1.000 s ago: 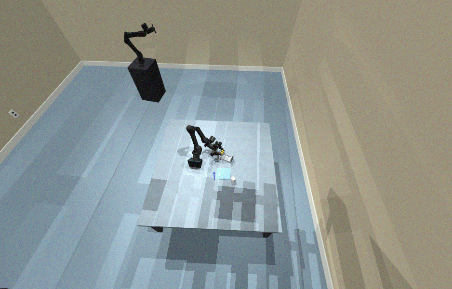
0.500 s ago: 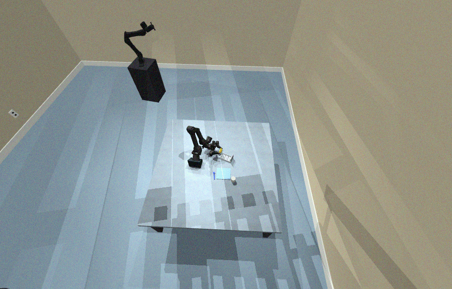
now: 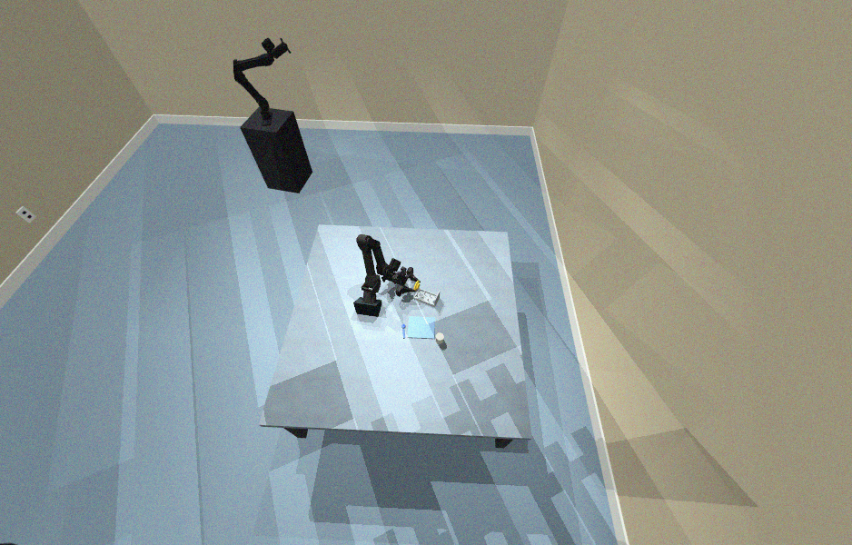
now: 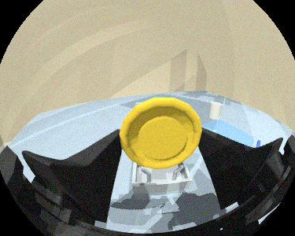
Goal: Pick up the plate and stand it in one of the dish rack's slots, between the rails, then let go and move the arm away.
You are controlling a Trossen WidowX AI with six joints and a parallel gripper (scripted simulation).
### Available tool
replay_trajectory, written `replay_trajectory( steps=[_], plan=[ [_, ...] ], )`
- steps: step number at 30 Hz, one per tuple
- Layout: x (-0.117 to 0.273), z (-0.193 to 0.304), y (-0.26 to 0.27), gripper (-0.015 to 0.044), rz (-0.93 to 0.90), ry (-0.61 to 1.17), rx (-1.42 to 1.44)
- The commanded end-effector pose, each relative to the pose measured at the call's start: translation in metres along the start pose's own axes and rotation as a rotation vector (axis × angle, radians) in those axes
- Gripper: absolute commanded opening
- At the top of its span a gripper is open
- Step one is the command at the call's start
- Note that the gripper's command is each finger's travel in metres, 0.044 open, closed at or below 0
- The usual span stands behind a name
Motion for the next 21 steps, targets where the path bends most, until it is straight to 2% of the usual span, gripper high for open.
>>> replay_trajectory(
  steps=[1,21],
  plan=[
    [-0.003,0.005,-0.002,0.0,0.001,0.001,0.004],
    [-0.029,0.016,-0.01,0.0,-0.001,-0.001,-0.004]
  ],
)
Point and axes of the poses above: the point midway between the two fingers, 35 mm back from their tips, its own x axis back along the fingers, its own y axis across the jaws, z = x × y, the point moved 3 cm from there along x, back along the fingers, and after that the axes turned 14 degrees about -x, right-handed, at the moved point
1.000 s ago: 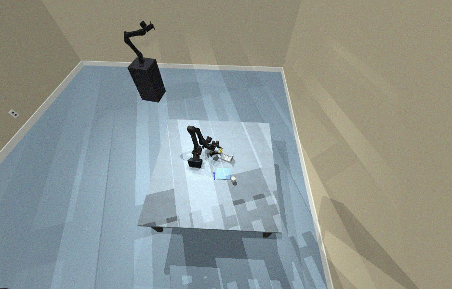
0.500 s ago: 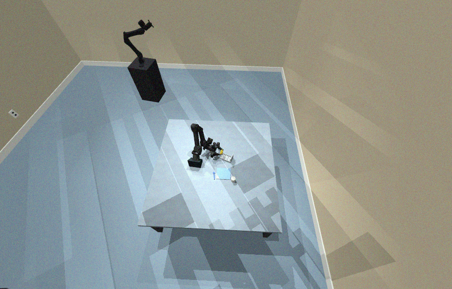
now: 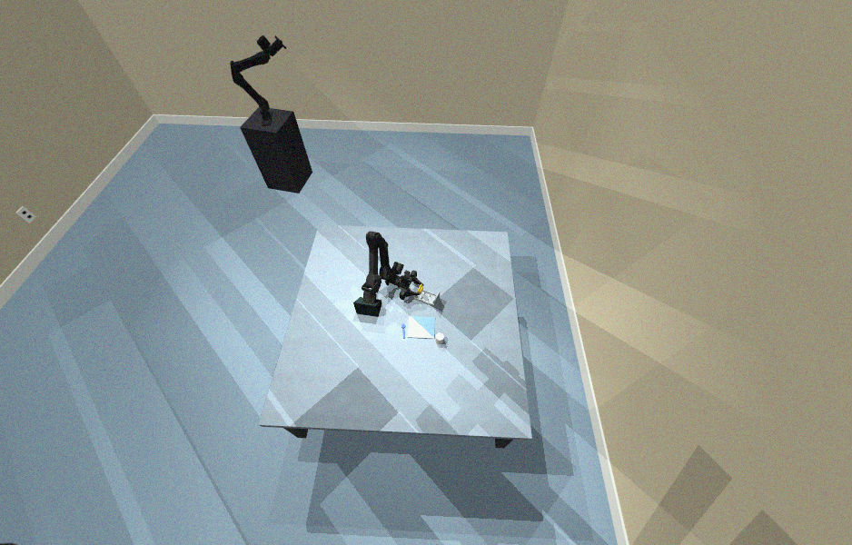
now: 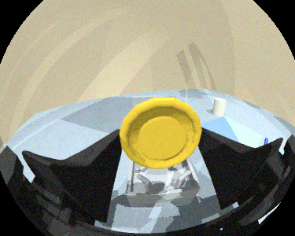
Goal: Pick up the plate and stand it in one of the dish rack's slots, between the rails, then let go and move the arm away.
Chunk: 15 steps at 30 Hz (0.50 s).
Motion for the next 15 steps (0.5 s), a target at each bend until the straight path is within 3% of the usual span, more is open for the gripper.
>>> replay_trajectory(
  steps=[1,15],
  plan=[
    [-0.007,0.0,-0.002,0.0,0.001,-0.001,0.005],
    [-0.007,0.016,-0.009,0.0,0.006,0.007,0.017]
  ],
)
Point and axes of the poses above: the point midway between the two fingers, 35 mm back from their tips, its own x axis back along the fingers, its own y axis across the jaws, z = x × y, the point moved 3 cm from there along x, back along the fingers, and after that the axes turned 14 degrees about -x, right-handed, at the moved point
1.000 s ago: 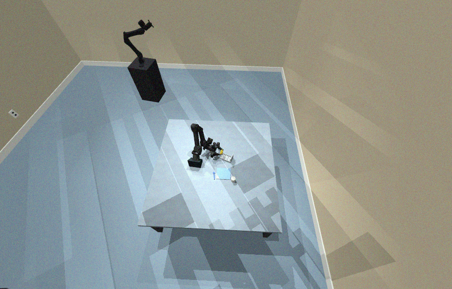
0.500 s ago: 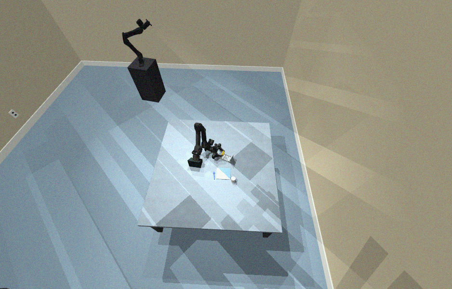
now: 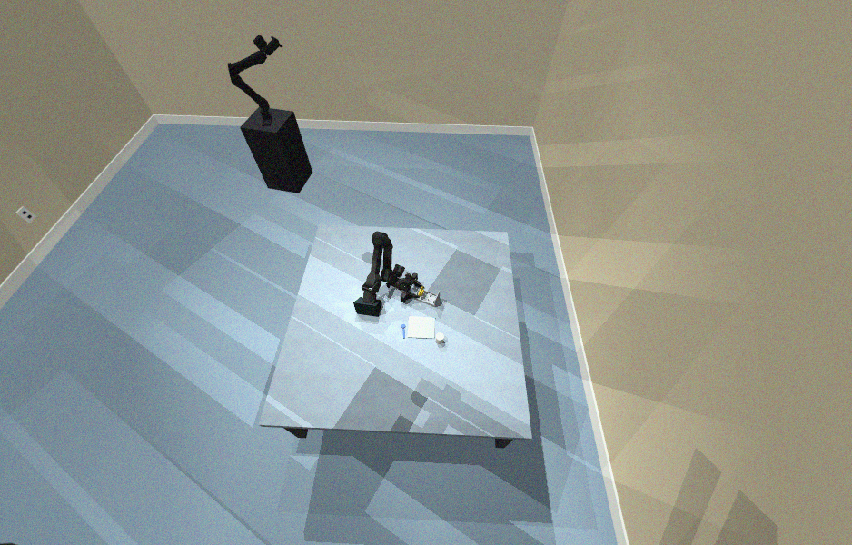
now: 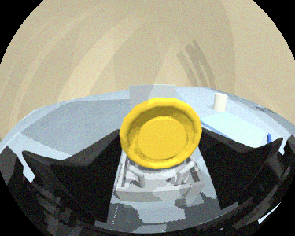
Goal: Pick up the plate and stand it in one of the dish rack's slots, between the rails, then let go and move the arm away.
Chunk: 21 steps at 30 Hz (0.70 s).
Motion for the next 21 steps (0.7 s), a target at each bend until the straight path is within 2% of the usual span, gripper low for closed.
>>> replay_trajectory(
  steps=[1,7,21],
  plan=[
    [0.0001,-0.001,-0.0004,0.0,0.002,0.002,0.005],
    [0.0001,-0.001,-0.0004,0.0,0.002,0.002,0.005],
    [0.0001,-0.001,0.0003,0.0368,0.0,-0.001,-0.001]
  ],
)
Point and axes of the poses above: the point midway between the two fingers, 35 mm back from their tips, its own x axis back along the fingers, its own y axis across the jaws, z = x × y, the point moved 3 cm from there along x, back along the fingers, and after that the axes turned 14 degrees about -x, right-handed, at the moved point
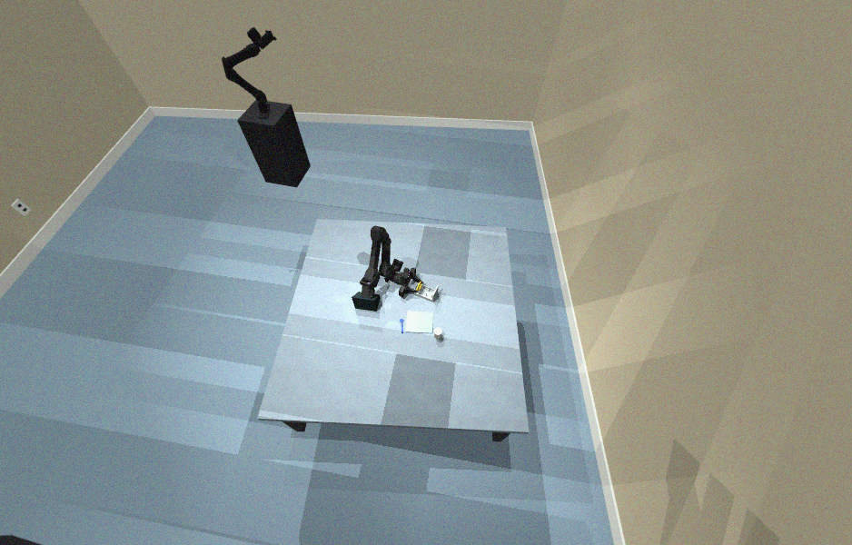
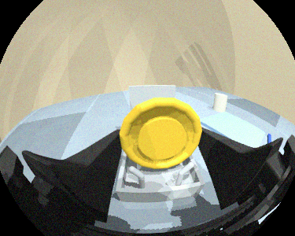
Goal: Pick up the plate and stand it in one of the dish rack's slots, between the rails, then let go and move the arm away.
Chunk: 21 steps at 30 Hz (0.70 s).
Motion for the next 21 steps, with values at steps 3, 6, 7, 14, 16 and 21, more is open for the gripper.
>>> replay_trajectory(
  steps=[3,6,7,14,16,21],
  plan=[
    [0.0,0.0,0.0,0.04,0.0,0.0,0.0],
    [0.0,0.0,0.0,0.04,0.0,0.0,0.0],
    [0.0,0.0,0.0,0.04,0.0,0.0,0.0],
    [-0.006,-0.025,0.014,0.04,0.009,0.003,-0.002],
    [-0.008,-0.037,0.02,0.04,0.01,0.004,-0.003],
    [-0.011,-0.069,0.031,0.04,0.009,0.002,-0.002]
  ],
)
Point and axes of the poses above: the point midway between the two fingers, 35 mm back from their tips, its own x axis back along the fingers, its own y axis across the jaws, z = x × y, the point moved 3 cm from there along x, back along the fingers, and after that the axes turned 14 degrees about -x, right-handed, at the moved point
